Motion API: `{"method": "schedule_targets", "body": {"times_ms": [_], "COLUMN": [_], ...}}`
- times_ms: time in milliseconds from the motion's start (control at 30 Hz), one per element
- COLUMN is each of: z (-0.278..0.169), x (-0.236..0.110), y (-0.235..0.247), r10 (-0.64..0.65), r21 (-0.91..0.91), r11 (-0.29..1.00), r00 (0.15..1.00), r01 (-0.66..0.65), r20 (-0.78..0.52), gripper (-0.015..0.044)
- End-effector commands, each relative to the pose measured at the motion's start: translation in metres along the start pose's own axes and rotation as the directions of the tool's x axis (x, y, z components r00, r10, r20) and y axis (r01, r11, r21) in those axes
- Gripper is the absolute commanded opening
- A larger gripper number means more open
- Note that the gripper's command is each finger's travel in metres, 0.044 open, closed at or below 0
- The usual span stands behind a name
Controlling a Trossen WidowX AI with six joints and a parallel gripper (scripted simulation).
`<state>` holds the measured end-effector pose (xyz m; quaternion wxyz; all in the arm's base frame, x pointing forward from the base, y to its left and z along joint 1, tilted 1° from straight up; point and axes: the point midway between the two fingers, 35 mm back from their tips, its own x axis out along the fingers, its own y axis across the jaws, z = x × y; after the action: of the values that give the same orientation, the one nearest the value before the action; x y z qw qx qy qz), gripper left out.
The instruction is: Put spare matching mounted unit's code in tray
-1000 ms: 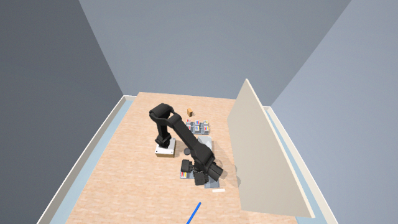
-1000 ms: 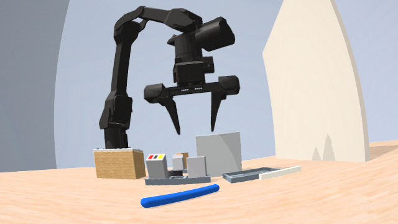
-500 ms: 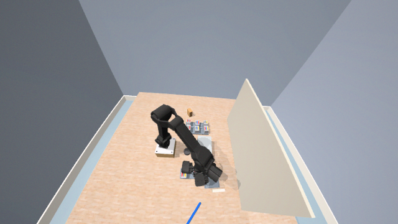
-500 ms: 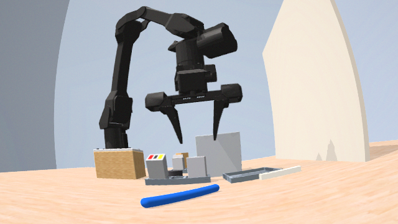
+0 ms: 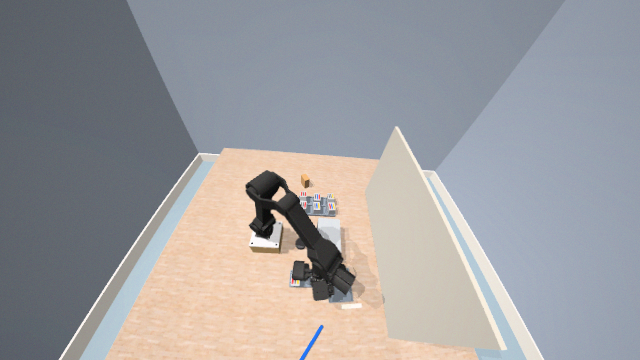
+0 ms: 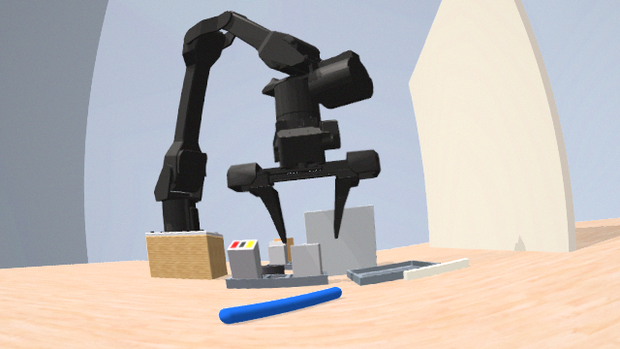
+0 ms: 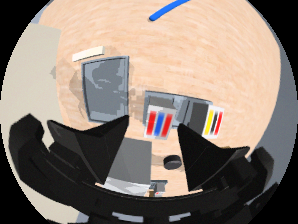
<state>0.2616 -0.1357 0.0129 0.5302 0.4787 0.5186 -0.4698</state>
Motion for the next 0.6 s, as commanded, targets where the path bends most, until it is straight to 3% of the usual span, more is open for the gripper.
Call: {"method": "schedule_targets", "body": {"times_ms": [0, 567], "z": [-0.002, -0.005], "x": [0.011, 0.039], "y": [-0.004, -0.008], "r10": [-0.012, -0.013], "r21": [-0.002, -0.002], "r11": [1.000, 1.000], "r00": [1.000, 1.000], "r01": [0.012, 0.013], "r20": [-0.005, -0.006], "gripper": [0.0300, 0.0300]}}
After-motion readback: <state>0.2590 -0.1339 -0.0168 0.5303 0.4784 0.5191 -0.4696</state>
